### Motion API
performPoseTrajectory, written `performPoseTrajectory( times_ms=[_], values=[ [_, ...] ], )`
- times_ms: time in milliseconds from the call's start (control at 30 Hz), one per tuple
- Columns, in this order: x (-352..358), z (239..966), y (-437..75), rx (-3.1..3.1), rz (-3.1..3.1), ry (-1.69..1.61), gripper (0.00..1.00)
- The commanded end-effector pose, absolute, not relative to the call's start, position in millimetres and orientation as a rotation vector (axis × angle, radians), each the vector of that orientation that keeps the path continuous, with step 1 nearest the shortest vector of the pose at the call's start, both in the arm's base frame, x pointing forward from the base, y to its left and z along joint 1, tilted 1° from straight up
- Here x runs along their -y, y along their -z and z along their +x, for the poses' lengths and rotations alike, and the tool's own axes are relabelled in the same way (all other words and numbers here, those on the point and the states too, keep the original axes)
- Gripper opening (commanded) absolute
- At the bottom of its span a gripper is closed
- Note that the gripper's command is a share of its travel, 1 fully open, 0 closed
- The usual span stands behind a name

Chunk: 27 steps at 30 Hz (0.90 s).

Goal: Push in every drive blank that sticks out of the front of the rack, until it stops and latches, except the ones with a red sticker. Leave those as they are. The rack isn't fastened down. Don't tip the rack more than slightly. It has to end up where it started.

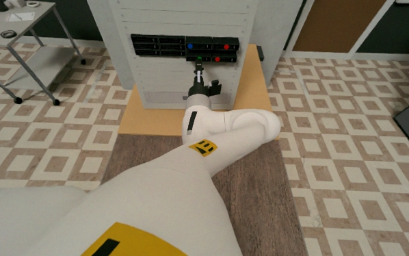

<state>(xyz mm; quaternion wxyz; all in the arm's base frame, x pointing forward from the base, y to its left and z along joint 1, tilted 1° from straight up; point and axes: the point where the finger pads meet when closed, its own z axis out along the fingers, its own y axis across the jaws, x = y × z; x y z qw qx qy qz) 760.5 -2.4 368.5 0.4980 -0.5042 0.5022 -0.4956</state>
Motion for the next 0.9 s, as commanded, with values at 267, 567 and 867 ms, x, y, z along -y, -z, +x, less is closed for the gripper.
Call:
performPoseTrajectory(
  times_ms=[267,567,867],
  values=[
    [2.3,769.7,-369.4,-1.214,-1.22,1.2,0.1],
    [2.3,771.0,-369.4,-1.214,-1.22,1.2,0.1],
    [2.2,779.7,-369.3,-1.214,-1.22,1.2,0.1]
  ],
)
